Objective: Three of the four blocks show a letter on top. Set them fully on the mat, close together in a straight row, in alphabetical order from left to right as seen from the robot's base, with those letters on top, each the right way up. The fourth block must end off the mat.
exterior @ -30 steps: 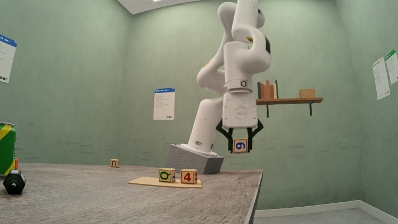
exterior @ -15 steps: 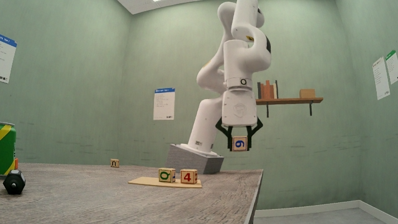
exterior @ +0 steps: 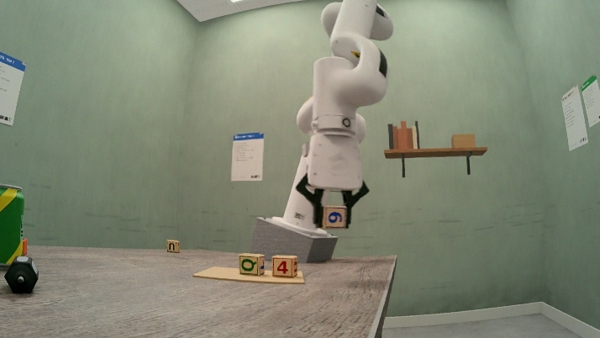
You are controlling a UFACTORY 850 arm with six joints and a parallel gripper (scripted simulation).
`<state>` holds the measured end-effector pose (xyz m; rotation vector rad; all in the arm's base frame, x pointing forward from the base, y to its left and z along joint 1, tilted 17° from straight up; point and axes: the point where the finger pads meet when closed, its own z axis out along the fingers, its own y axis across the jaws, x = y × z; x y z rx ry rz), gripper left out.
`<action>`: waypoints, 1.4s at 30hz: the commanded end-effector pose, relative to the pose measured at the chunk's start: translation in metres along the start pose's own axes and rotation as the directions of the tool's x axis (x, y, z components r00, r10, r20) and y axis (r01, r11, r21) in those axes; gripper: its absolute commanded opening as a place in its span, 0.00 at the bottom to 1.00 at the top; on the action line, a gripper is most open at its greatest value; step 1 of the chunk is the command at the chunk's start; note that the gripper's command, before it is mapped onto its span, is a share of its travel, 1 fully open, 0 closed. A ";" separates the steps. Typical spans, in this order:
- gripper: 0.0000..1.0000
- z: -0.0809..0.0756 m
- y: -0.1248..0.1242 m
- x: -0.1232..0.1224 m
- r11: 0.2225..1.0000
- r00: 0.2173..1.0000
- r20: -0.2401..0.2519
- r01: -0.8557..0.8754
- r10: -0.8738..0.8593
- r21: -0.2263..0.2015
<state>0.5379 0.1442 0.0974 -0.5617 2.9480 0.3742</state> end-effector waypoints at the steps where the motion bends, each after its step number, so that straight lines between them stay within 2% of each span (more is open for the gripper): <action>1: 0.41 0.000 -0.024 0.003 0.990 0.990 0.022 0.137 -0.137 -0.011; 4: 0.41 0.000 -0.029 0.004 0.986 0.986 0.022 0.165 -0.165 -0.010; 6: 0.41 0.000 -0.047 0.008 0.965 0.964 0.022 0.264 -0.263 -0.008; 9: 0.41 0.000 -0.059 0.012 0.945 0.944 0.022 0.328 -0.328 -0.006; 19: 0.41 0.000 -0.108 0.028 0.819 0.819 0.022 0.573 -0.573 0.000; 21: 0.41 0.000 -0.108 0.028 0.819 0.819 0.022 0.573 -0.573 0.000; 23: 0.41 0.000 -0.125 0.035 0.759 0.759 0.023 0.651 -0.651 0.001; 36: 0.41 0.000 -0.181 0.063 0.497 0.497 0.025 0.868 -0.868 0.009; 38: 0.41 0.000 -0.181 0.063 0.497 0.497 0.025 0.868 -0.868 0.009; 42: 0.41 0.000 -0.197 0.072 0.405 0.404 0.026 0.914 -0.914 0.013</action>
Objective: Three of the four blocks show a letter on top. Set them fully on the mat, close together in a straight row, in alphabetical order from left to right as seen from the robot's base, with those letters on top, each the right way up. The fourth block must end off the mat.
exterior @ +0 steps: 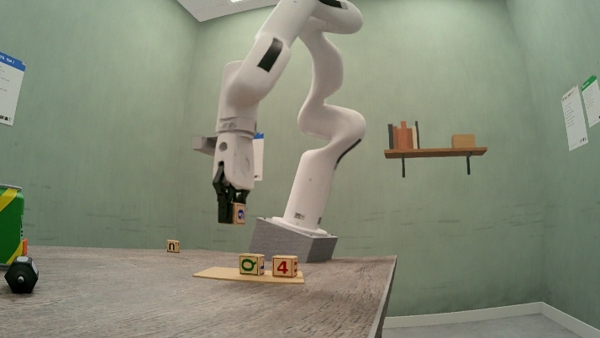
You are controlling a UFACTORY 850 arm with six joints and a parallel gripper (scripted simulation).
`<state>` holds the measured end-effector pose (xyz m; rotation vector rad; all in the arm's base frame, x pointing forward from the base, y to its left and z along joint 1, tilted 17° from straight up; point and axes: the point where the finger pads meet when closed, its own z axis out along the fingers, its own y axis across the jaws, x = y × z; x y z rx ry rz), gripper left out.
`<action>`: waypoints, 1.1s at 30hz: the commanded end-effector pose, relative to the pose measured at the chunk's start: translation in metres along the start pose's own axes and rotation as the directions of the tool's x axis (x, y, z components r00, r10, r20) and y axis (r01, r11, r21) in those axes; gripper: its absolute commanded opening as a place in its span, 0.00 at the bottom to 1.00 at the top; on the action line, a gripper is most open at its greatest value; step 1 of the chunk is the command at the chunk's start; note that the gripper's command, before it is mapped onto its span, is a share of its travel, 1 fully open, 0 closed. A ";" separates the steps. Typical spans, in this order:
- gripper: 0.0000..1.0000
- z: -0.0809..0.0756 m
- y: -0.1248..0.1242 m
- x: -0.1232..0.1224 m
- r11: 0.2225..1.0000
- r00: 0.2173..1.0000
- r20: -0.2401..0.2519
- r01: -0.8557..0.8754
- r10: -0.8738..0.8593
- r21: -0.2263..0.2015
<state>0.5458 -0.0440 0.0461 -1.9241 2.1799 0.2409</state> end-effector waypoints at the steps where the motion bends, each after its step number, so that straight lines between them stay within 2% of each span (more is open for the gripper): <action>1: 0.41 -0.001 -0.001 0.018 0.995 0.995 0.020 0.101 -0.102 0.023; 23: 0.41 0.000 0.000 0.024 0.991 0.991 0.020 0.134 -0.134 0.024; 30: 0.41 0.007 -0.001 0.023 0.990 0.990 0.021 0.139 -0.139 0.025; 33: 0.41 0.019 -0.001 0.023 0.990 0.990 0.021 0.139 -0.139 0.025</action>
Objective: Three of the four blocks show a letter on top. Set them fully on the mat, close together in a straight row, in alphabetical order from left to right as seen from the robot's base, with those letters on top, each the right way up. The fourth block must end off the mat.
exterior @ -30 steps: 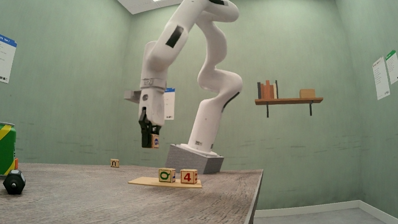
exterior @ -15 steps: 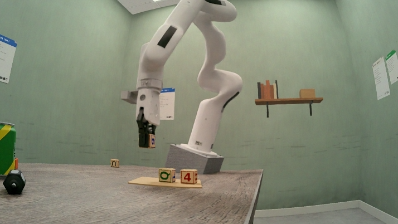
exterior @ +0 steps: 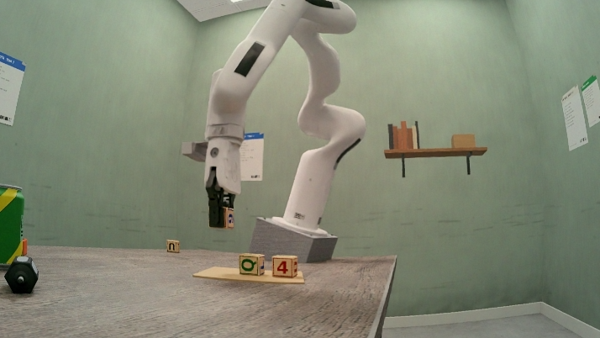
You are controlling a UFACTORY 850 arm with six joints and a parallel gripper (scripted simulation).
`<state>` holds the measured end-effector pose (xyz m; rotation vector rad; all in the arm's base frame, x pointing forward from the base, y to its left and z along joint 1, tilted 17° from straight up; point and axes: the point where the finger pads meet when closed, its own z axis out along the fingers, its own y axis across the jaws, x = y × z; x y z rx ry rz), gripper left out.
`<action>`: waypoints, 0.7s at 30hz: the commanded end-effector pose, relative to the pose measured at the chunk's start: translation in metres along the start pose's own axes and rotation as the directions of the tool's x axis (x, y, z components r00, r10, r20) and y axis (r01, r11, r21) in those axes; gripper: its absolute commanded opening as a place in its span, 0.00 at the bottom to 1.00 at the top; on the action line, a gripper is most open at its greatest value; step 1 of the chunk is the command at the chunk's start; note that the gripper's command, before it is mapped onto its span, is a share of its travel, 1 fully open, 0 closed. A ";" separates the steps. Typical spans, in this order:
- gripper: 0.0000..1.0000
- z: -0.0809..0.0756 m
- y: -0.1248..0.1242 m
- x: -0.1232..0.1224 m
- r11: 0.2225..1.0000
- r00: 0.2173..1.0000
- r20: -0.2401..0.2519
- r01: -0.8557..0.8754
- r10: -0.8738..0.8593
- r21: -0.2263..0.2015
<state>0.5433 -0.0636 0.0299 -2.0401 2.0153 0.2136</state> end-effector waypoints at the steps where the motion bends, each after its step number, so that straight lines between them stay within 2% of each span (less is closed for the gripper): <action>1: 0.41 0.013 -0.001 0.000 1.000 1.000 0.000 0.000 0.000 0.002; 12: 0.41 0.066 -0.001 0.001 1.000 1.000 0.000 0.000 0.000 0.002; 14: 0.41 0.066 -0.001 0.001 1.000 1.000 0.000 0.000 0.000 0.002; 21: 0.41 0.084 -0.001 0.002 1.000 1.000 0.000 0.000 0.000 0.002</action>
